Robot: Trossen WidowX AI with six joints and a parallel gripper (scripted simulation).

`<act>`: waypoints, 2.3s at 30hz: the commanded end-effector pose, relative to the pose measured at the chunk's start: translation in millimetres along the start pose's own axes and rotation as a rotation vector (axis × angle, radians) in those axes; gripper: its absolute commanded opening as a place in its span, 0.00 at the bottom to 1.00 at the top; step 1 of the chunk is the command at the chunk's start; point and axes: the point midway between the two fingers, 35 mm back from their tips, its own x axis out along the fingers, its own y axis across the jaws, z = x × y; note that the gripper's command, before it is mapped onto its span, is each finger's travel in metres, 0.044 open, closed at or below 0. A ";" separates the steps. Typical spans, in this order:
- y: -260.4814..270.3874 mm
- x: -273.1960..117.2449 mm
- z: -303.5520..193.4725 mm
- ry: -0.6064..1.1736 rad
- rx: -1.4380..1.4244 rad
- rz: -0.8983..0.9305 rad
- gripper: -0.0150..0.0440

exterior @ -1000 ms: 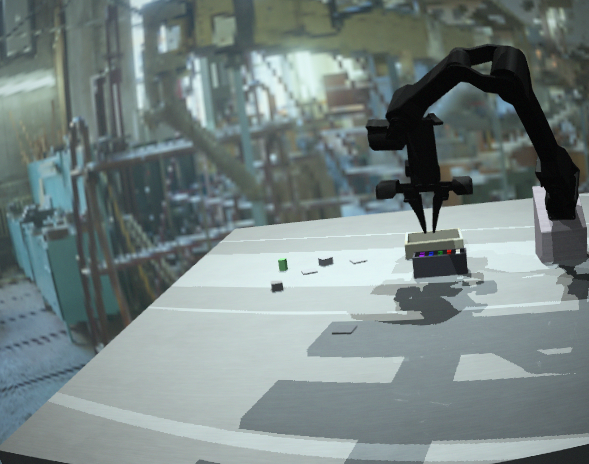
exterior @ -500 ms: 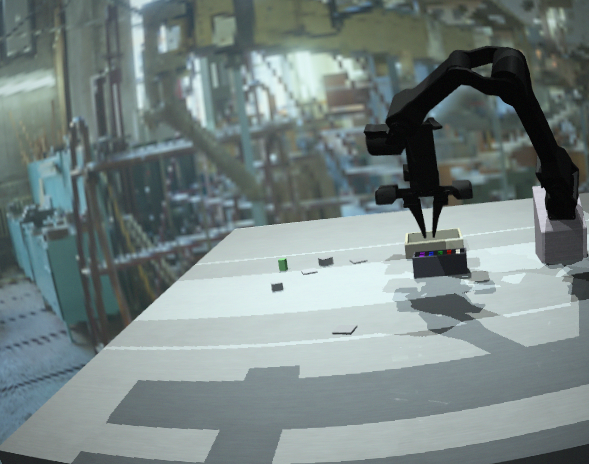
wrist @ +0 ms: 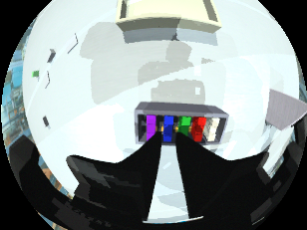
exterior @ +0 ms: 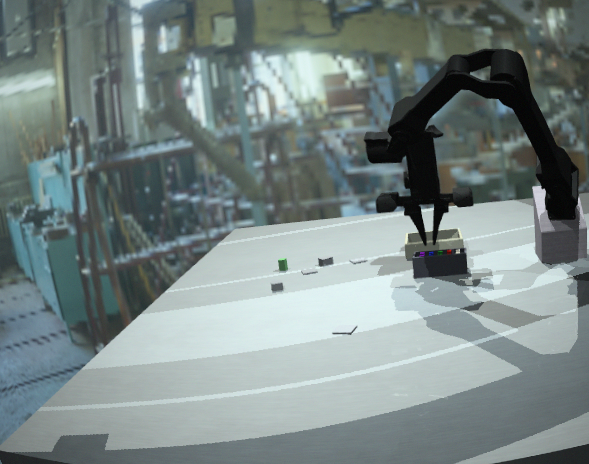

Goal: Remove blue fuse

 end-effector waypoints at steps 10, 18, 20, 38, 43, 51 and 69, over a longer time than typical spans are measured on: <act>-1.0 12.6 -1.9 0.006 0.004 -0.005 0.37; -1.0 12.6 -1.9 0.006 0.004 -0.005 0.37; -1.0 12.7 -1.9 0.006 0.004 -0.005 0.37; -1.0 22.6 -2.1 0.006 0.004 -0.005 0.37; -1.0 22.6 -2.1 0.006 0.004 -0.005 0.37; -1.0 21.5 -1.2 0.002 0.001 -0.005 0.29; -0.6 16.5 -1.1 0.002 0.001 -0.005 0.25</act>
